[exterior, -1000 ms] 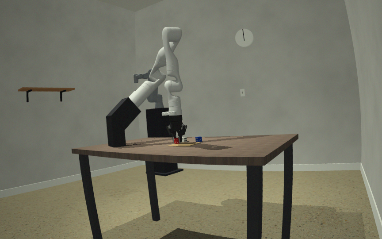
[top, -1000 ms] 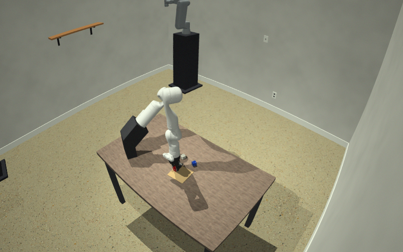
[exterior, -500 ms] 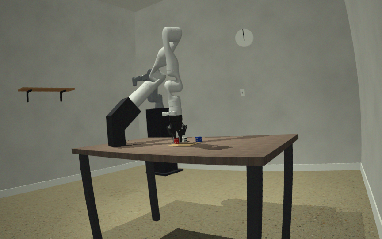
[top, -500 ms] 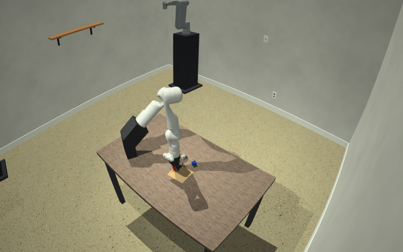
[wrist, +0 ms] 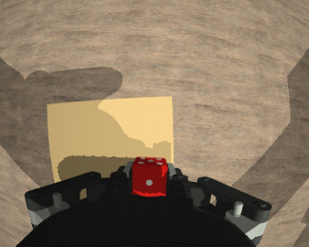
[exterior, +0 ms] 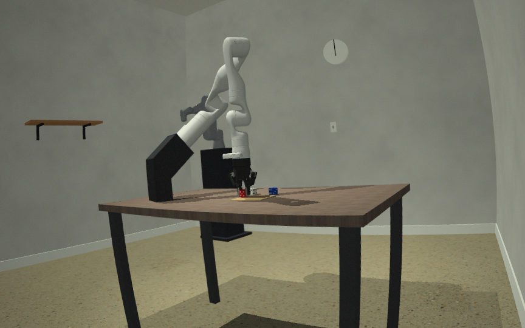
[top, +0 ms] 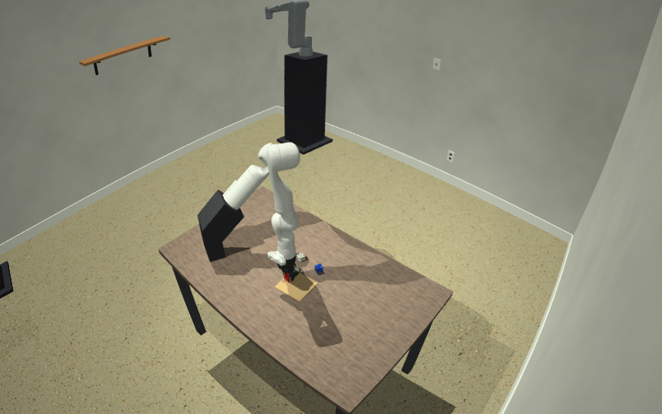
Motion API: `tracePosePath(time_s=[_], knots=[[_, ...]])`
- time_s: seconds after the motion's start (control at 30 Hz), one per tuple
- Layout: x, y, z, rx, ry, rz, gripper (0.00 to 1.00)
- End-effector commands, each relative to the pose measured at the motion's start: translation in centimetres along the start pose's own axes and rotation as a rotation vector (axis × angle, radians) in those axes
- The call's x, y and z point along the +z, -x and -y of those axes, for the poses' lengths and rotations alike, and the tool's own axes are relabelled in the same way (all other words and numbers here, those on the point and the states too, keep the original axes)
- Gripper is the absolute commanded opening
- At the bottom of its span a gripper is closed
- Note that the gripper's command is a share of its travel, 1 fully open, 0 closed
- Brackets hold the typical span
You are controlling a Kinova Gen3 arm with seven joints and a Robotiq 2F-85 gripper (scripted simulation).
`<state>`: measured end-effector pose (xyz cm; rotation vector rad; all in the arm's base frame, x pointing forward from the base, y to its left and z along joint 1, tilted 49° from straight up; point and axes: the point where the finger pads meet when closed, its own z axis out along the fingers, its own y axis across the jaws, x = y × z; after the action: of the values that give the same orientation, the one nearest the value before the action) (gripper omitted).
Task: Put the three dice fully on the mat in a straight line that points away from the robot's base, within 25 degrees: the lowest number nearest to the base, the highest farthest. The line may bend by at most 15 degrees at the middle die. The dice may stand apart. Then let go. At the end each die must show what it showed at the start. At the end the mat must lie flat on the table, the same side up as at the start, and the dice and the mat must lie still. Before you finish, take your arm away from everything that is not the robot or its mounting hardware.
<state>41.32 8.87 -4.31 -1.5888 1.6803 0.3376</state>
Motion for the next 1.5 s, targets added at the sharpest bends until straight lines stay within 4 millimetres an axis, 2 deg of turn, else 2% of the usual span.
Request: tracePosePath(time_s=[0.0,1.47], knots=[[-0.03,-0.12,-0.02,-0.013,0.003,-0.001,0.26],[0.34,-0.31,0.08,-0.012,-0.002,-0.006,0.26]])
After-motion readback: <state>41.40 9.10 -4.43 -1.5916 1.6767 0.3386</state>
